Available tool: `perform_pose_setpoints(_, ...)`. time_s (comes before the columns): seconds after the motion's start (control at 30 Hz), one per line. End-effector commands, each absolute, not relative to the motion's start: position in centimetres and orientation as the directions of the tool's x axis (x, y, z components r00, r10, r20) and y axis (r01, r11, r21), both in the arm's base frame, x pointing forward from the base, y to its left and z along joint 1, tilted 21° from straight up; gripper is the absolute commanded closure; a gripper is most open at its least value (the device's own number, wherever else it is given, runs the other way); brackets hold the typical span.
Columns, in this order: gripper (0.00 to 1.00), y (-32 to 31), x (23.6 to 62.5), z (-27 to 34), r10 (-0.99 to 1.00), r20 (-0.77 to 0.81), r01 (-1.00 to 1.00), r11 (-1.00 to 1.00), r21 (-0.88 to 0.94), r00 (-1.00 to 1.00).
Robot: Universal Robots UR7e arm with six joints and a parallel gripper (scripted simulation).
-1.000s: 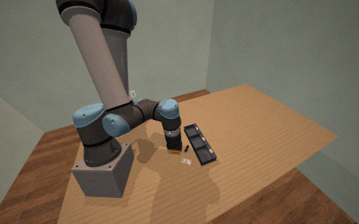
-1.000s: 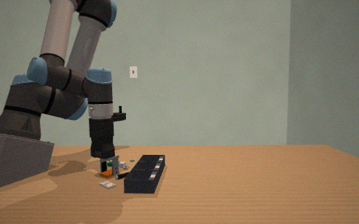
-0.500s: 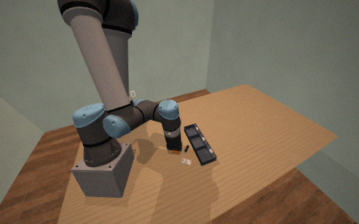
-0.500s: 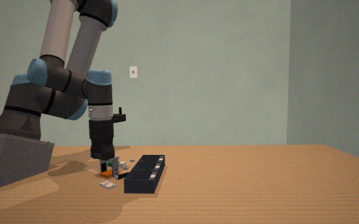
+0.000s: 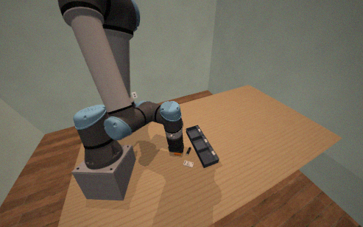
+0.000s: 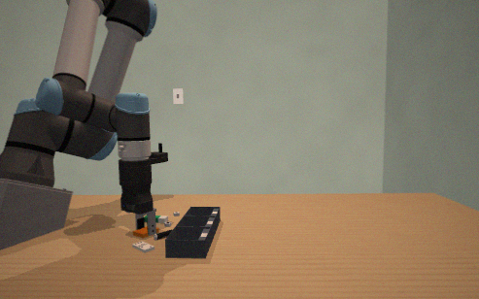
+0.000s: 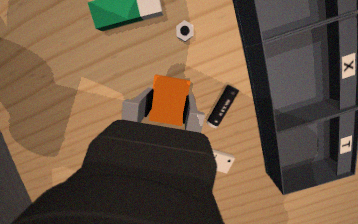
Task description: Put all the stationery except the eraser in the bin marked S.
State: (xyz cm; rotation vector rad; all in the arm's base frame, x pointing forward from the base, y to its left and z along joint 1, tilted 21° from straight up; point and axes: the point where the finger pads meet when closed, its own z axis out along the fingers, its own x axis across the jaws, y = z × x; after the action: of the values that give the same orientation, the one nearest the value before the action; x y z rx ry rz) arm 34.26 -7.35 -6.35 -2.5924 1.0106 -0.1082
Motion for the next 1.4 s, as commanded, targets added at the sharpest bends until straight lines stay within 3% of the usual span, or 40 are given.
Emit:
perform_pose_setpoints(0.0, 0.3, -7.4, 34.3, -6.3, -0.668, -0.056, -0.641, -0.682, -0.353, 0.742)
perform_pose_setpoints(0.57, 0.3, -7.5, 34.2, -6.0, -0.668, -0.056, -0.641, -0.682, -0.353, 0.742)
perform_pose_setpoints(1.37, 0.3, -9.2, 33.1, -0.7, -0.668, -0.056, -0.641, -0.682, -0.353, 0.742)
